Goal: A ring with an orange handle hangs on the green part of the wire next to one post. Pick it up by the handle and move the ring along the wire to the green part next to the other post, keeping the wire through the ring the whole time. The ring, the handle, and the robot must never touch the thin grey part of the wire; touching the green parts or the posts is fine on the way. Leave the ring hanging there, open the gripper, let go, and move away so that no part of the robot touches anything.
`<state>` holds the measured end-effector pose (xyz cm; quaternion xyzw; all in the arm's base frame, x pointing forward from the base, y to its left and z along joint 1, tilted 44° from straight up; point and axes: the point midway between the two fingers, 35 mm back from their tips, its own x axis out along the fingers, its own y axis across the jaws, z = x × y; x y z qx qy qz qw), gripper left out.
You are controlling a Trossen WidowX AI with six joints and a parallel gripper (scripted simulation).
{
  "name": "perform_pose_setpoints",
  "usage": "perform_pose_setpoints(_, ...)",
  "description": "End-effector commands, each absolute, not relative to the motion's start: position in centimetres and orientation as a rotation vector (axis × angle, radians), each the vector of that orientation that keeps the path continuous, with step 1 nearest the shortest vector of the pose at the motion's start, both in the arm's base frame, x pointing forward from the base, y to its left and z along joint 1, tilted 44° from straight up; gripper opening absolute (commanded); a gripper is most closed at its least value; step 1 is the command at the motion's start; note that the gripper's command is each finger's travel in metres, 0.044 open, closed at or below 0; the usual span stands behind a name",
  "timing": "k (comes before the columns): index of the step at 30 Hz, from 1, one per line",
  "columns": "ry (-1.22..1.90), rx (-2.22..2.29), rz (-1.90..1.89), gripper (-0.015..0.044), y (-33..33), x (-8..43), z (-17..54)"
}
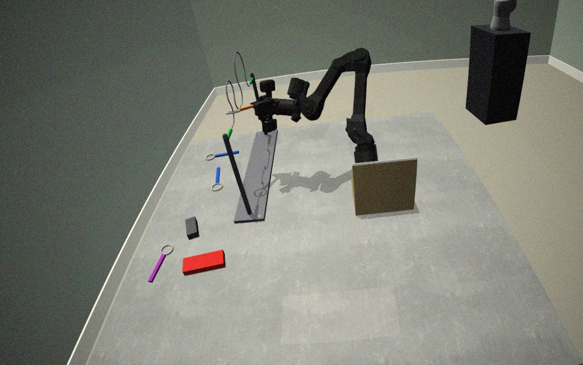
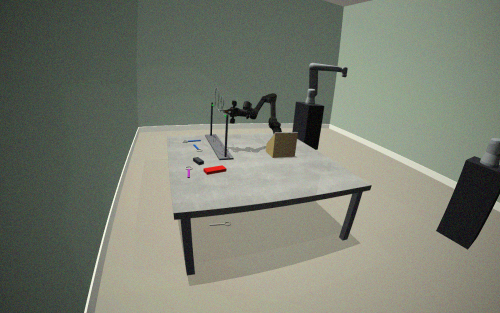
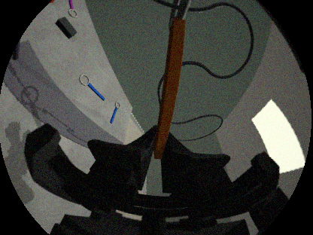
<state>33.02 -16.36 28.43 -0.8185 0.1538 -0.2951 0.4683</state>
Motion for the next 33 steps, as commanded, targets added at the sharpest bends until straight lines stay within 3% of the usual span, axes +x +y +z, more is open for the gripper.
perform_pose_setpoints(1, 0.393, -1.906, -0.699, -0.0150, -17.2, 33.0, 26.9)
perform_pose_setpoints(33, 0.412, -1.128, -0.529, -0.0150, -17.3, 33.9, 14.9)
